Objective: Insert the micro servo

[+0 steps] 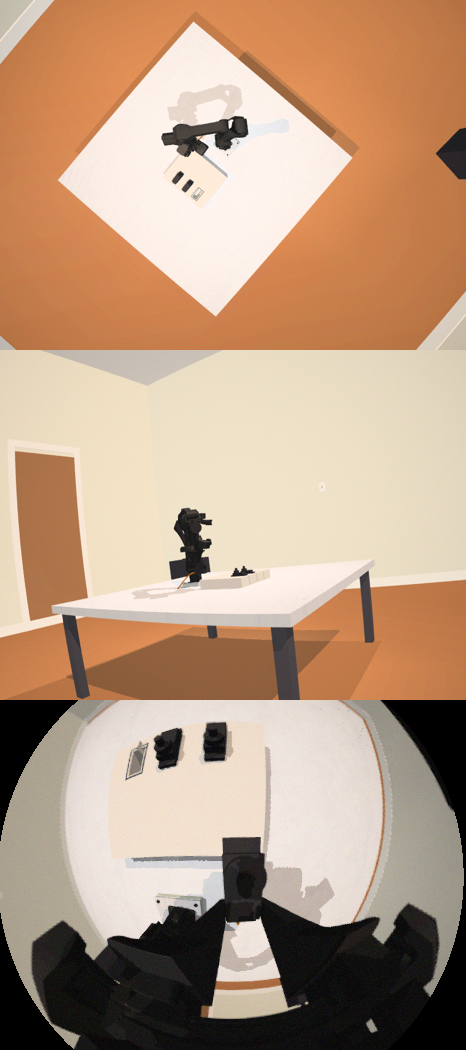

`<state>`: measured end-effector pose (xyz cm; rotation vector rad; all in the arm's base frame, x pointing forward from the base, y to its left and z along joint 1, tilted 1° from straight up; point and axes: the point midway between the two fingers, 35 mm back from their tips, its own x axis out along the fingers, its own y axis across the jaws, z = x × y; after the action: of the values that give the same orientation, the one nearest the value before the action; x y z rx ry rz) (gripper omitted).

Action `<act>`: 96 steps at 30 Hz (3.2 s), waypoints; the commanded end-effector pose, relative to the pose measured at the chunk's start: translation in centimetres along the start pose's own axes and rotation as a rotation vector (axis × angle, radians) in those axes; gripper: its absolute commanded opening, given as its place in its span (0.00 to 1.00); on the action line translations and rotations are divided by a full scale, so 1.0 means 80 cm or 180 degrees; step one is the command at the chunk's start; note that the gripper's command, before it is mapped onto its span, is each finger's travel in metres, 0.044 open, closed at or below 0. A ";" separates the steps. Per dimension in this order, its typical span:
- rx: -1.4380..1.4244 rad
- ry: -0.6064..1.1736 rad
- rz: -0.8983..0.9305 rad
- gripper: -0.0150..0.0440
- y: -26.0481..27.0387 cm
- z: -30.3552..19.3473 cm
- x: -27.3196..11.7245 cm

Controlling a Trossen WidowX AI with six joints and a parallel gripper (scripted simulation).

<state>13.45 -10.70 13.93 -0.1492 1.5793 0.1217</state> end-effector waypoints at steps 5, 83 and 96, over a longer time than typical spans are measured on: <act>0.0002 -0.0039 -0.0016 0.25 -0.005 0.045 -0.004; -0.0595 -0.0067 0.0029 0.25 0.228 0.167 -0.006; -0.2027 -0.0073 0.0013 0.25 0.228 0.167 -0.006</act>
<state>23.36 9.49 13.82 -0.5644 1.5005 0.5506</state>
